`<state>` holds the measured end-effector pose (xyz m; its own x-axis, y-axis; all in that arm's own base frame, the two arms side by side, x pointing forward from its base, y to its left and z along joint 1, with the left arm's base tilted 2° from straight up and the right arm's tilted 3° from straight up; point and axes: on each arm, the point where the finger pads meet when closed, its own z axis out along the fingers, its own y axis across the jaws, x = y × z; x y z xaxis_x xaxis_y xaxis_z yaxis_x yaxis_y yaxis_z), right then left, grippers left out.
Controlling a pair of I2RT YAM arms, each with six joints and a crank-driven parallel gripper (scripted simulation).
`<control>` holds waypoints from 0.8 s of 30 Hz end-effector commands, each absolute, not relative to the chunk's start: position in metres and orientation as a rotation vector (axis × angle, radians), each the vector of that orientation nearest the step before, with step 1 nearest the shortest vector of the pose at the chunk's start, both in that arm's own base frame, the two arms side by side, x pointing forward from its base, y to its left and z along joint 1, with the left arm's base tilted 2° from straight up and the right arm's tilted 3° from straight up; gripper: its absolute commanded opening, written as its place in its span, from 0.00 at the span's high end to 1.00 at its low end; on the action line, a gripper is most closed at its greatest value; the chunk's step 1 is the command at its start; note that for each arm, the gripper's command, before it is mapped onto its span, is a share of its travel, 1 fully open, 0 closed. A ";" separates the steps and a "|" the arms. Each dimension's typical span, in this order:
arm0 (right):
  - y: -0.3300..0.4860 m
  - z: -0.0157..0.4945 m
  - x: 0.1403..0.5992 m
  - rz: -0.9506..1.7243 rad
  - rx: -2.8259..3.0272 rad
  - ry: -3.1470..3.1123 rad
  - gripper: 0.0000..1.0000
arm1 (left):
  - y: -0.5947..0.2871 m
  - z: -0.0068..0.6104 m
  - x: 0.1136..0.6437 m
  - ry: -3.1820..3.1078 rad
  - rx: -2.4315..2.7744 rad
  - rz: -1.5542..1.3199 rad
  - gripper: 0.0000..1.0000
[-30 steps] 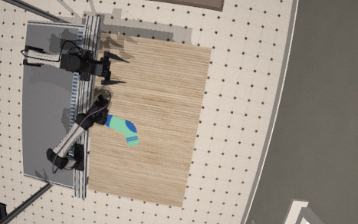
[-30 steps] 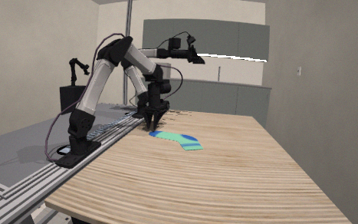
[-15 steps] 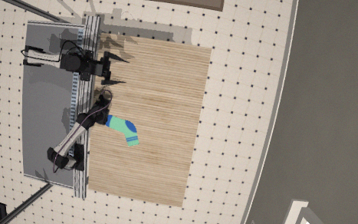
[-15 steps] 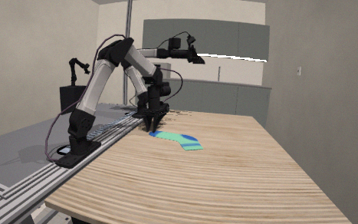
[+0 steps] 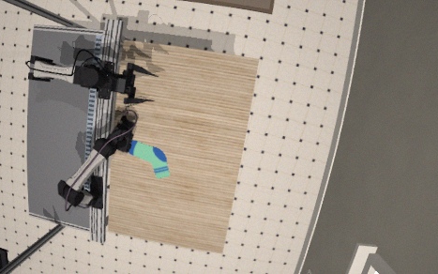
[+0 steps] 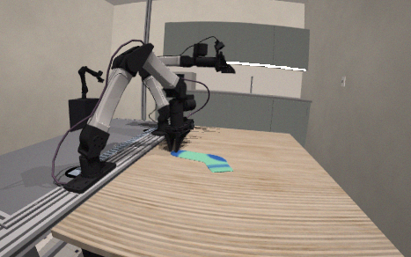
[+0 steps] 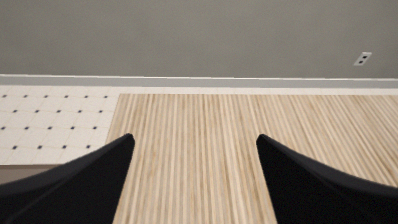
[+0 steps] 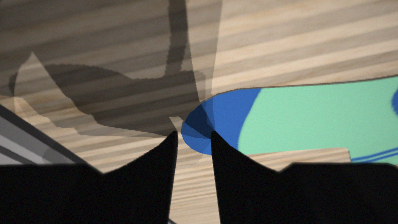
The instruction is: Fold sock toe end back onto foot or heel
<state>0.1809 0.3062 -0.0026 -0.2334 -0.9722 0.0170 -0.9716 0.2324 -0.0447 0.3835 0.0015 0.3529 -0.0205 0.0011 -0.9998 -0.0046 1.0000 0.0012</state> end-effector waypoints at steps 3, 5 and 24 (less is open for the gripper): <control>0.303 -0.017 0.186 -0.107 -1.929 2.453 0.72 | 0.000 0.360 0.382 1.571 0.000 0.000 0.00; 0.302 -0.021 0.189 -0.142 -1.927 2.440 0.74 | 0.000 0.360 0.382 1.571 0.000 0.000 0.00; 0.294 -0.027 0.203 -0.316 -1.849 2.387 0.86 | 0.000 0.360 0.382 1.571 0.000 0.000 0.00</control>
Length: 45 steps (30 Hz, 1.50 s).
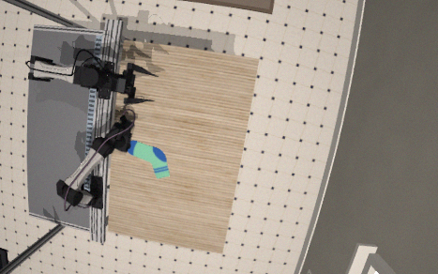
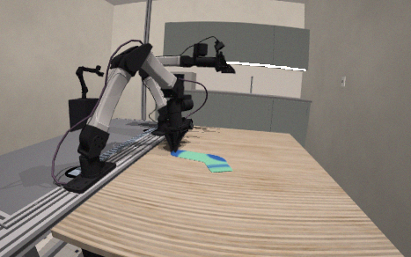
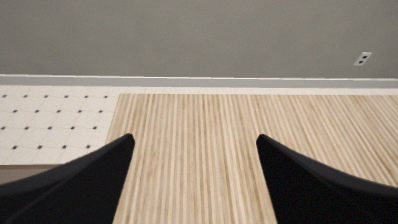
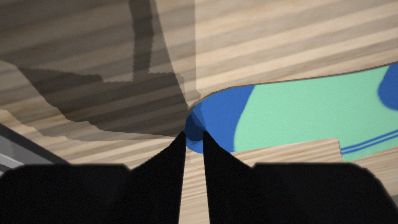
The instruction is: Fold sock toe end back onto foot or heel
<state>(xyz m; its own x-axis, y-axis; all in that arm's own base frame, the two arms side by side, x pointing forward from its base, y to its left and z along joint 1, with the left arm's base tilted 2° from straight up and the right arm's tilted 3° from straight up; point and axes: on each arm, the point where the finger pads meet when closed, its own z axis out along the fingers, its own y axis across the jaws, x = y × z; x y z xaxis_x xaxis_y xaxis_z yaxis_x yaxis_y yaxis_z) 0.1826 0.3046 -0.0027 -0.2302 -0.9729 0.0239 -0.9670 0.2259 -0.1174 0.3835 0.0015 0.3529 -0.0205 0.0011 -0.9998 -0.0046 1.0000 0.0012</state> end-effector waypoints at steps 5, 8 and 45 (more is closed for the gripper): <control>0.291 -0.028 0.202 -0.297 -1.881 2.395 0.89 | 0.000 0.360 0.382 1.571 0.000 0.000 0.00; 0.290 -0.028 0.202 -0.298 -1.882 2.396 0.91 | 0.000 0.360 0.382 1.571 0.000 0.000 0.00; 0.306 0.007 0.201 -0.268 -1.855 2.383 0.98 | 0.000 0.360 0.382 1.571 0.000 0.000 0.00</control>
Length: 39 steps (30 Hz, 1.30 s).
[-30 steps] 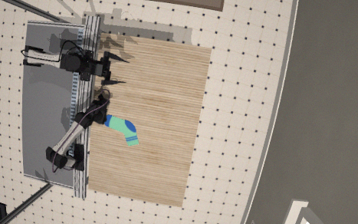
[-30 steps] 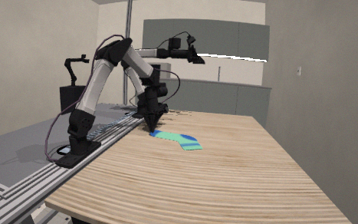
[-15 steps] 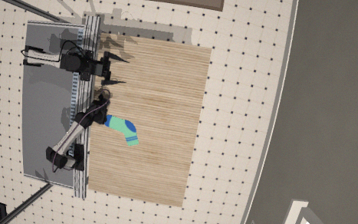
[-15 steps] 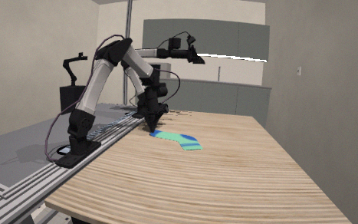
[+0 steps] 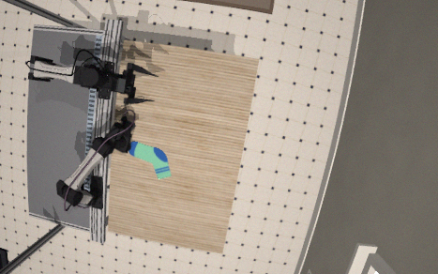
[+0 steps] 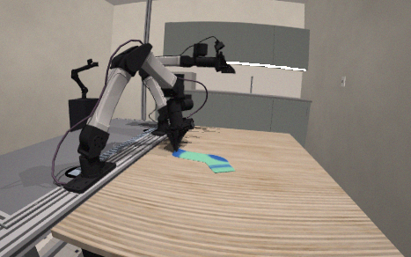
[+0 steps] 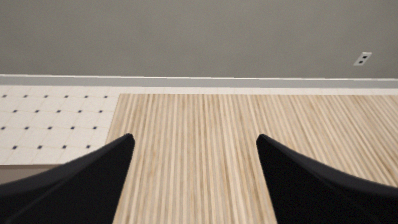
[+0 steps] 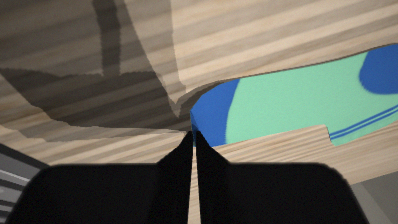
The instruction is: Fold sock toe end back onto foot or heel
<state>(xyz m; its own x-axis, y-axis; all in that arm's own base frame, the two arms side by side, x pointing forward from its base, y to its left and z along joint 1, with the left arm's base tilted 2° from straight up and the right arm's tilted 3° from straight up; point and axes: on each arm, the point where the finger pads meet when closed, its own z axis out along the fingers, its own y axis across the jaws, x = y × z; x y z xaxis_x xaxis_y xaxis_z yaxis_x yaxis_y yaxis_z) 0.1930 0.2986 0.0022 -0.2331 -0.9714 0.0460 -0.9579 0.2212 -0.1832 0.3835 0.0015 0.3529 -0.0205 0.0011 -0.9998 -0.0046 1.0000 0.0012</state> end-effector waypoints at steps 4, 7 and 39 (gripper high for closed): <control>0.304 0.012 0.194 -0.287 -1.874 2.394 0.98 | 0.000 0.360 0.382 1.571 0.000 0.000 0.00; 0.302 0.010 0.196 -0.293 -1.870 2.405 0.98 | 0.000 0.360 0.382 1.571 0.000 0.000 0.00; 0.291 0.048 0.217 -0.129 -1.906 2.423 0.98 | 0.000 0.360 0.382 1.571 0.000 0.000 0.00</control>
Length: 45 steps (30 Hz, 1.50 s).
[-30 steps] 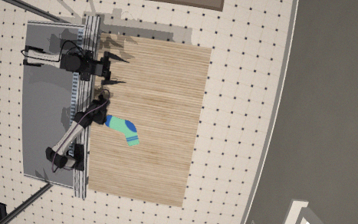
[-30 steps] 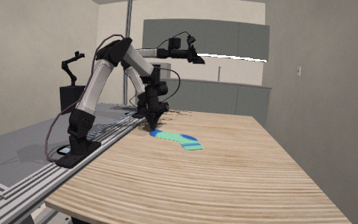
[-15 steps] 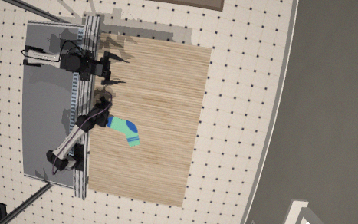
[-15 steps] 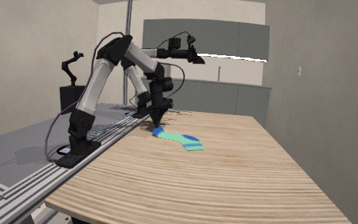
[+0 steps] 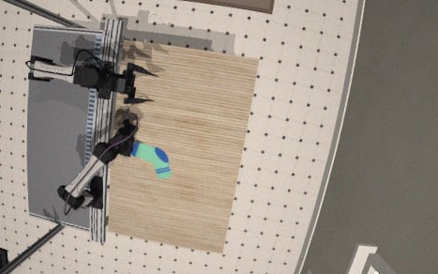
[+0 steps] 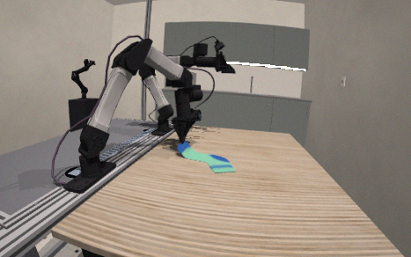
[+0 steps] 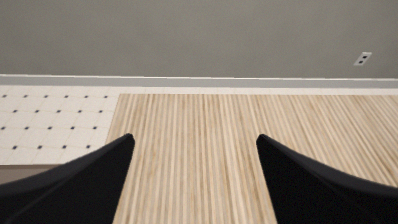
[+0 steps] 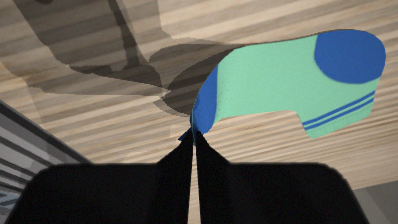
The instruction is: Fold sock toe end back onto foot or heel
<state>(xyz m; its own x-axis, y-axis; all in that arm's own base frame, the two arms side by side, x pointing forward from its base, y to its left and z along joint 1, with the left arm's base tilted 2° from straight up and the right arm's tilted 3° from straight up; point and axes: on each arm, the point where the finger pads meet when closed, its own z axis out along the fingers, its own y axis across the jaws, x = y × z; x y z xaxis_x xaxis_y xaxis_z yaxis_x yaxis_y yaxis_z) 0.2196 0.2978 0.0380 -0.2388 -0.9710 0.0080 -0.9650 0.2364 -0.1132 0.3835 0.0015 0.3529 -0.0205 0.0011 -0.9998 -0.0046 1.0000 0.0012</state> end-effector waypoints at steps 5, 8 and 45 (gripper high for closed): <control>0.303 0.052 0.223 -0.116 -1.884 2.389 0.98 | 0.000 0.360 0.382 1.571 0.000 0.000 0.00; 0.291 0.048 0.225 -0.076 -1.965 2.463 0.98 | 0.000 0.360 0.382 1.571 0.000 0.000 0.00; 0.295 0.059 0.260 0.034 -1.966 2.480 0.98 | 0.000 0.360 0.382 1.571 0.000 0.000 0.00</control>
<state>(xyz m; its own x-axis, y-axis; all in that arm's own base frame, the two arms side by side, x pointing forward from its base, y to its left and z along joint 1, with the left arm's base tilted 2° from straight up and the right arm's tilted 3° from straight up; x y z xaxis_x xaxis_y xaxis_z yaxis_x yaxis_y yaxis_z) 0.2582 0.2905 0.0527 -0.2375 -0.9712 0.0190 -0.9709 0.2379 0.0256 0.3835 0.0015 0.3529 -0.0205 0.0011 -0.9998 -0.0046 1.0000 0.0012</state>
